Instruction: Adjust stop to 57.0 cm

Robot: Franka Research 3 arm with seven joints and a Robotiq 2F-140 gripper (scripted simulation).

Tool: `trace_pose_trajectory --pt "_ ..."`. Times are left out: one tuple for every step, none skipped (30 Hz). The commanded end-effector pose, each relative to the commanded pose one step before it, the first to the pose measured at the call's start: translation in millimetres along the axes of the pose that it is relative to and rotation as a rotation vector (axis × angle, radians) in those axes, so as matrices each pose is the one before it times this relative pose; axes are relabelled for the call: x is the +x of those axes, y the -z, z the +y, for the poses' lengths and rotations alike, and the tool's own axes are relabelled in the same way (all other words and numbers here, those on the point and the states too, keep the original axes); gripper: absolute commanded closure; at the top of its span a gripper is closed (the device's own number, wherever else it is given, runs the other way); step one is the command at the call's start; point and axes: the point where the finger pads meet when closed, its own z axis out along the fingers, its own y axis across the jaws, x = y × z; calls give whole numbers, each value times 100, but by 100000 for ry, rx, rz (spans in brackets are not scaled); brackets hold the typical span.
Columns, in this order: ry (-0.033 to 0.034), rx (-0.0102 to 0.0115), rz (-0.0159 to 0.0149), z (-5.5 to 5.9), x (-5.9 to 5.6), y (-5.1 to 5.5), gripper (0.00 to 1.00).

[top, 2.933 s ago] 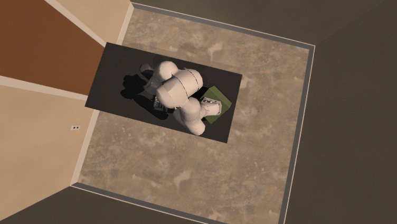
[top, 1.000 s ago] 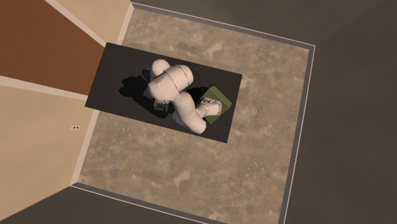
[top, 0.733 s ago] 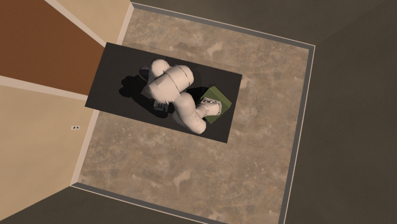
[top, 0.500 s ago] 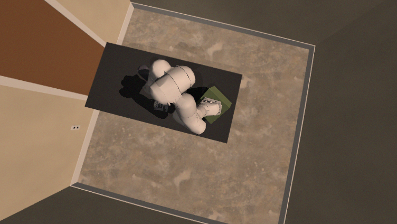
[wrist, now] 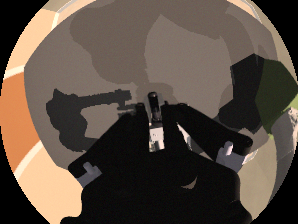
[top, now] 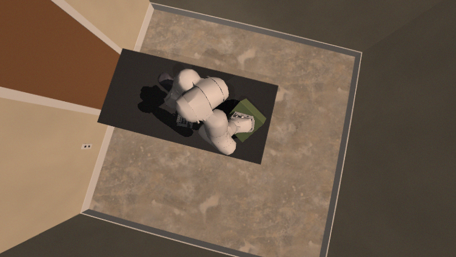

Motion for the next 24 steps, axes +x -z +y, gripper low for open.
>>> trace_pose_trajectory --pt "562 -482 262 647 166 491 96" --pt "0 1 0 154 0 76 96" --pt "0 0 0 154 0 75 96" --pt "0 0 0 0 0 0 96" --pt "0 0 0 0 0 0 96" --pt "0 0 0 160 0 69 96" --pt "0 0 0 181 1 52 96" --pt "0 0 0 180 0 51 96" --pt "0 0 0 192 0 42 96" --pt "0 0 0 217 1 23 96" --pt "0 0 0 216 -1 22 96" --pt "0 0 0 263 1 -10 96" --pt "0 0 -1 274 -1 -19 96" --pt "0 0 1 277 1 -59 96" --pt "0 1 -1 276 -1 -69 96" --pt "0 -1 1 278 1 -116 96" --pt "0 1 -1 276 -1 -125 96" --pt "0 -1 1 280 1 -189 96" --pt "0 0 0 252 0 -195 96" --pt "0 0 0 213 0 -205 96" --pt "0 0 0 0 0 0 96" --pt "0 0 0 0 0 0 96" --pt "0 0 0 172 0 -196 96" --pt "0 0 0 137 0 -188 96"
